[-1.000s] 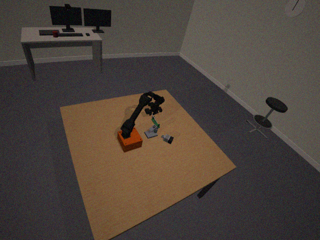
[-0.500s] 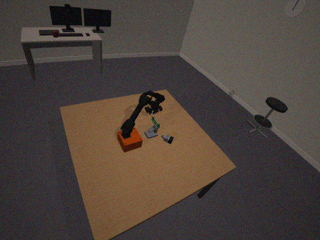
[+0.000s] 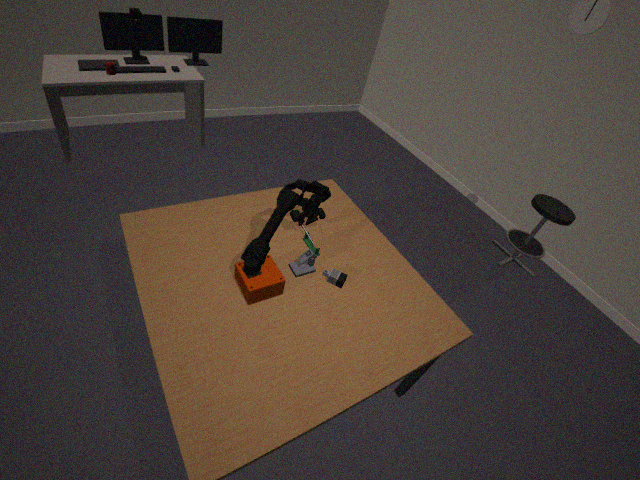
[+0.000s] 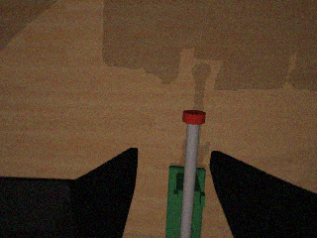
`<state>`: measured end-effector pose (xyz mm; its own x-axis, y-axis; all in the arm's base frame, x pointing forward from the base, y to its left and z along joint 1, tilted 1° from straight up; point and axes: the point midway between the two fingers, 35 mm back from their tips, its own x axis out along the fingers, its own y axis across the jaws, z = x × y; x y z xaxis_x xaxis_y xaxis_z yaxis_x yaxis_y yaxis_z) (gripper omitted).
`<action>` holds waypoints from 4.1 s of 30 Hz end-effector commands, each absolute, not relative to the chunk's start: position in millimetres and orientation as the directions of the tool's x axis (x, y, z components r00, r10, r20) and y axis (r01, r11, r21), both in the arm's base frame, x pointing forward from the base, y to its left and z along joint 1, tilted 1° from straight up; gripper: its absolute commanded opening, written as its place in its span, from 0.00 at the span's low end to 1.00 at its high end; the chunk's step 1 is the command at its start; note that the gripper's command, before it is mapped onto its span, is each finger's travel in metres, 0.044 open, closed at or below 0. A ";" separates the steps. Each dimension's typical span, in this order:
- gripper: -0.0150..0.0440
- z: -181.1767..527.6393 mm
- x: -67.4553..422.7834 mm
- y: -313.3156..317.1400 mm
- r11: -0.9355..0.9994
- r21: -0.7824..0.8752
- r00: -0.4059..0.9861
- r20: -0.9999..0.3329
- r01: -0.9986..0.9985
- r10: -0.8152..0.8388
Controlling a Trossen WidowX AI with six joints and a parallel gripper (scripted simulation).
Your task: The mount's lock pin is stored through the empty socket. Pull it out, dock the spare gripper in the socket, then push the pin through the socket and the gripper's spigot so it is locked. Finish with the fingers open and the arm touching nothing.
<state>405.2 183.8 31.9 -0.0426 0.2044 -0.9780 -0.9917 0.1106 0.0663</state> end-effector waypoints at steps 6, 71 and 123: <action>0.59 50.9 403.4 183.0 0.111 0.072 -0.048 -0.978 -0.991 0.202; 0.56 -12.0 408.5 122.7 0.107 -0.051 0.066 -0.987 -0.993 0.147; 0.25 7.2 398.6 120.5 0.109 -0.010 0.026 -0.990 -0.994 0.140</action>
